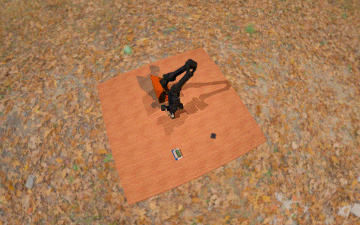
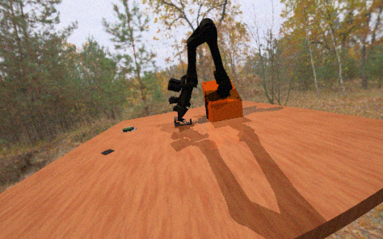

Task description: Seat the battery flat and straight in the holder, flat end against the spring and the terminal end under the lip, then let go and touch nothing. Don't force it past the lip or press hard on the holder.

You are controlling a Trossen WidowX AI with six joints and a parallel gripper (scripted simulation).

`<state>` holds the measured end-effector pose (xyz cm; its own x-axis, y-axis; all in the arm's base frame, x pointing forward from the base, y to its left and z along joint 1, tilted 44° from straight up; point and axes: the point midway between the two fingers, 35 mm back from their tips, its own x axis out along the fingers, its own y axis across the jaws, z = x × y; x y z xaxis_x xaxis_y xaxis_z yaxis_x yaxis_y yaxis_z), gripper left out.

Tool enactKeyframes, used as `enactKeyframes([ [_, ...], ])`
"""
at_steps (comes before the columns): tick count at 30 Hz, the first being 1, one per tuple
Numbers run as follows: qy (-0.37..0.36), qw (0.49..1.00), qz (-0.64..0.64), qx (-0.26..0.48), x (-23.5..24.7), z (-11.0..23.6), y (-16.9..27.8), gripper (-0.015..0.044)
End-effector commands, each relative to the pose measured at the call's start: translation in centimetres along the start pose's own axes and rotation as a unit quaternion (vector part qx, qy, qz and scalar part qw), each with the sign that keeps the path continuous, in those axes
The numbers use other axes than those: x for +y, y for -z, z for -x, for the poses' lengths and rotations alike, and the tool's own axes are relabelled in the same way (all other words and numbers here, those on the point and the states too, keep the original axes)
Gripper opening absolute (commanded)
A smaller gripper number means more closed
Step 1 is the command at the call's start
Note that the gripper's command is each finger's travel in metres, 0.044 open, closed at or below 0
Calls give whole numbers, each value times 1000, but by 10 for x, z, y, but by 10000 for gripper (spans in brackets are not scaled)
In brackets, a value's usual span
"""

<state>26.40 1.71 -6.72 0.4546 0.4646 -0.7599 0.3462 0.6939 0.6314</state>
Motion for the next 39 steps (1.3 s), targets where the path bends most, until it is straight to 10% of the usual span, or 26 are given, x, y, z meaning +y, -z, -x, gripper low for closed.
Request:
enactKeyframes([
  [1, 4, 1000, -3, -10, 0, -1, 3, 67],
  [39, 3, 999, -9, -49, 3, 6, 27, 67],
])
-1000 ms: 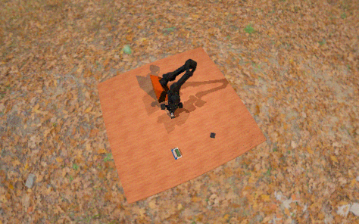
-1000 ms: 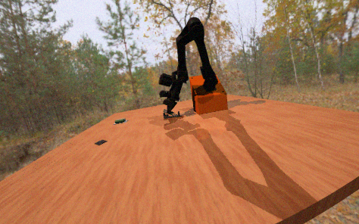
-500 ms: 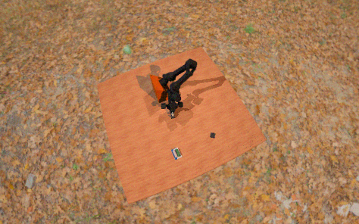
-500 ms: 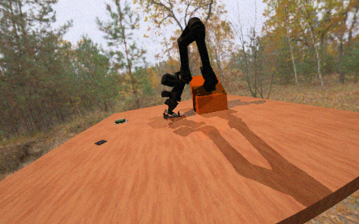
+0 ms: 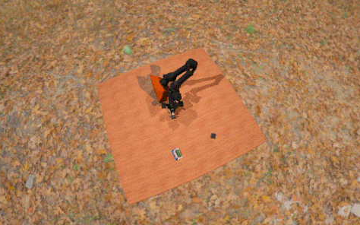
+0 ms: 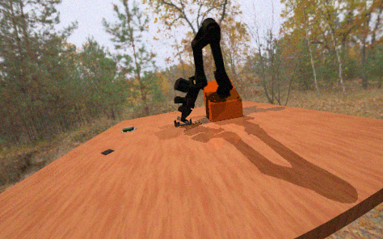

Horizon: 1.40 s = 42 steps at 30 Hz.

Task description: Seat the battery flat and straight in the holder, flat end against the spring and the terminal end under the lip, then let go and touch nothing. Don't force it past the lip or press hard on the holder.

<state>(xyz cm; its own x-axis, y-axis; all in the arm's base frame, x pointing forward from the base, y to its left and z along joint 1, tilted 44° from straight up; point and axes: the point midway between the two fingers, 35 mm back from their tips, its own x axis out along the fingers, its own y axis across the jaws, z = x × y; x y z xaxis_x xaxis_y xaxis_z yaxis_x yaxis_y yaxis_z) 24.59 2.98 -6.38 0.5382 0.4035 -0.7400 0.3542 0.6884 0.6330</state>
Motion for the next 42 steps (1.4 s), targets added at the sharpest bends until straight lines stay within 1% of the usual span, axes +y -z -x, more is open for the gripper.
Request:
enactKeyframes([
  [1, 3, 1000, -4, 4, -2, 2, 6, 67],
  [13, 6, 1000, -4, 10, -3, 2, 7, 67],
  [42, 25, 997, 9, 78, -8, -11, -1, 67],
])
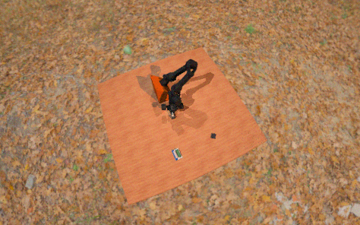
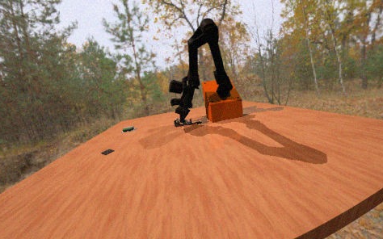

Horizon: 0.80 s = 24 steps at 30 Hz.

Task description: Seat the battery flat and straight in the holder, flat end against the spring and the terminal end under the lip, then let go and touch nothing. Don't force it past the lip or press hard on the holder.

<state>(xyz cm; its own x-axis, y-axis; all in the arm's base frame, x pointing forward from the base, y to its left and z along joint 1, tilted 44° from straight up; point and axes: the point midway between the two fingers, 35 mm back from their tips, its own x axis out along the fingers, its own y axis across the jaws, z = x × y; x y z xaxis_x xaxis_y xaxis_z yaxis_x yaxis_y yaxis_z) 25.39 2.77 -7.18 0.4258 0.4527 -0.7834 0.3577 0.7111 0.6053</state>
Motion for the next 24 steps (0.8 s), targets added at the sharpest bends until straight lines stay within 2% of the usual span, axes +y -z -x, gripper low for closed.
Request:
enactKeyframes([
  [1, 9, 1000, 1, 18, -5, -3, 4, 67],
  [24, 14, 996, 9, 88, -4, -7, 4, 67],
])
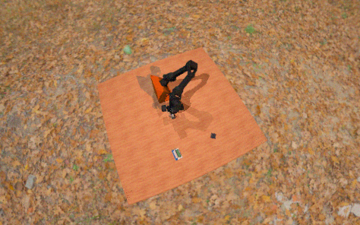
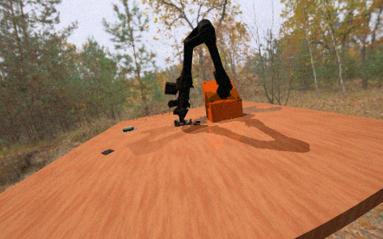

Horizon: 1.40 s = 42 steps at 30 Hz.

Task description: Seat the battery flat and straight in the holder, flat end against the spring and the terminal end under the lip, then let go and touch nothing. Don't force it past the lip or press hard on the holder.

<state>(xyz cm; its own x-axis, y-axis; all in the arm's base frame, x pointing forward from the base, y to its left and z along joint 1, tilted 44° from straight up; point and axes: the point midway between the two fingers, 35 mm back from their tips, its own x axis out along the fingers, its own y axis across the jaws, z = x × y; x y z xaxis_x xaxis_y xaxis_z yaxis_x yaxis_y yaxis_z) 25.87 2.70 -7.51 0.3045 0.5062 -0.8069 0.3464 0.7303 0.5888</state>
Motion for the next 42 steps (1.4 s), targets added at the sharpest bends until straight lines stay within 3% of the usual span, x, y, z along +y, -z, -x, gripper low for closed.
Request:
enactKeyframes([
  [1, 5, 1000, -1, 24, -3, -3, 7, 67],
  [42, 13, 990, 6, 141, 5, -3, 6, 67],
])
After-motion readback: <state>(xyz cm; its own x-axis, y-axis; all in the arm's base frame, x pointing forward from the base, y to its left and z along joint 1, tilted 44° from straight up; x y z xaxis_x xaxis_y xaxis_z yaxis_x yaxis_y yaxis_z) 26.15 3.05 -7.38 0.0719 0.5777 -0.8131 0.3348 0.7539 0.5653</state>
